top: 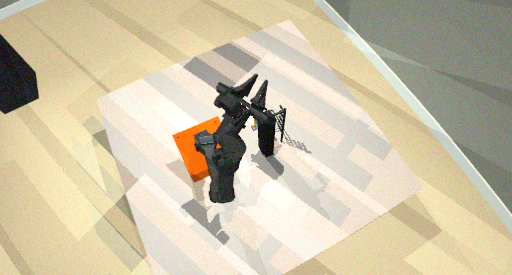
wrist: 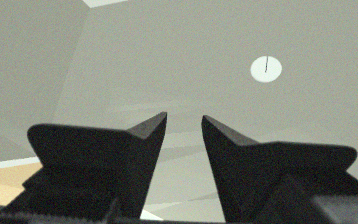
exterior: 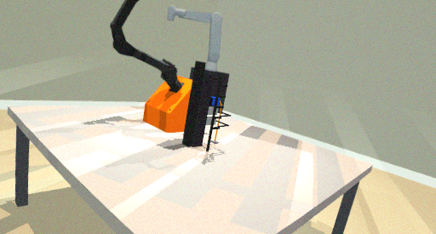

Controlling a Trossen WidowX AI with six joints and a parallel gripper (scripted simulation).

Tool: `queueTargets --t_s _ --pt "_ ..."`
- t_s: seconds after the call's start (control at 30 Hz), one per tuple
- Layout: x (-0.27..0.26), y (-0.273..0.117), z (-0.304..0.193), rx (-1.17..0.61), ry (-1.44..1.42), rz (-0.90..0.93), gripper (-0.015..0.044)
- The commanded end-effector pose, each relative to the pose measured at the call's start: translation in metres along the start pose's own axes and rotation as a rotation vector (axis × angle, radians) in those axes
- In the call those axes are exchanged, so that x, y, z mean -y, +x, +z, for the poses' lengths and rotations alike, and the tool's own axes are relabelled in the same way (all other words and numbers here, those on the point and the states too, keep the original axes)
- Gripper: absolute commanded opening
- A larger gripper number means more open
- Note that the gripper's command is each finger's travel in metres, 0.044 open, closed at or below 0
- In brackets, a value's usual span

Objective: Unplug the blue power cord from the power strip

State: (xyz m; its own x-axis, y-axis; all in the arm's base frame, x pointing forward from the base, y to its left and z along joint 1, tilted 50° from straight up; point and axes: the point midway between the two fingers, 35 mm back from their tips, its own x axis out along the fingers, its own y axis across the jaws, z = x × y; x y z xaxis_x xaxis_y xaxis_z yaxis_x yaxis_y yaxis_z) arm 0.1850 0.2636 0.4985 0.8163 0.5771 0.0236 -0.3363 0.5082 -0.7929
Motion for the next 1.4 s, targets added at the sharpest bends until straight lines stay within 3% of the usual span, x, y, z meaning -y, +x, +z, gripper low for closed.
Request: queueTargets --t_s 0.0,0.3,0.6,0.83,1.1,1.23,1.37 --pt "-0.046 0.041 -0.042 -0.170 -0.102 0.093 0.0160" --pt "-0.120 0.091 -0.147 -0.516 -0.264 0.282 0.0160" --pt "-0.181 0.095 -0.268 -0.881 -0.392 0.510 0.0160" --pt "-0.219 0.063 -0.363 -1.183 -0.470 0.727 0.0160" --pt "-0.250 -0.011 -0.456 -1.543 -0.534 1.042 0.0160" --pt "-0.259 -0.056 -0.488 -1.706 -0.551 1.220 0.0160" --pt "-0.260 -0.060 -0.490 -1.719 -0.552 1.236 0.0160"
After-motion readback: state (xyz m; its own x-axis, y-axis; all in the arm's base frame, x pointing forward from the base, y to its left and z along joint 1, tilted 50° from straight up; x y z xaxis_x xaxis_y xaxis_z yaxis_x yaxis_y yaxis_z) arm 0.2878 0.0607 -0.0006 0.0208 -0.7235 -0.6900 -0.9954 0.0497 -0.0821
